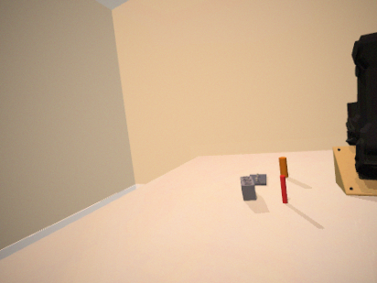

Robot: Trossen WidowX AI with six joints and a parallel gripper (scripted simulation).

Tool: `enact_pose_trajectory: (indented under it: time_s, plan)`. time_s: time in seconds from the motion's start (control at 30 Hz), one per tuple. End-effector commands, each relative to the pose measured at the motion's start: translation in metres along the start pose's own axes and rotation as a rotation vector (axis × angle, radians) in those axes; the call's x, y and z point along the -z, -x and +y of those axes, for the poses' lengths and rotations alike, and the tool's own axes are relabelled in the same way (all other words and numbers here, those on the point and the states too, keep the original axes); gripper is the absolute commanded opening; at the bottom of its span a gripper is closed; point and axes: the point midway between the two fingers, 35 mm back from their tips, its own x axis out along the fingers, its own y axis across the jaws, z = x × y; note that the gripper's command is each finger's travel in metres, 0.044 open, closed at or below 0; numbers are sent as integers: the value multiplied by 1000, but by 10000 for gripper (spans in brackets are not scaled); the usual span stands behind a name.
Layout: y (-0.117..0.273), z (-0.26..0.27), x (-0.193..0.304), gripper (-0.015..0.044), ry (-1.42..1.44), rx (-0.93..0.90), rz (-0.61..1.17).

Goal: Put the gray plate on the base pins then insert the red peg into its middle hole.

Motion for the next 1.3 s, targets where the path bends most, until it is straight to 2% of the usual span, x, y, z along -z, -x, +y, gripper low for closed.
enact_pose_trajectory:
  time_s: [0.0,0.2,0.47,0.77,1.27]
  plan:
    - [-1,1,2,426,17,3,5]
    - [-33,19,52,440,543,76,219]
    - [-63,33,80,440,1226,71,672]
    - [-72,45,65,440,1540,-65,1004]
    - [-44,33,-3,440,1841,-395,1599]
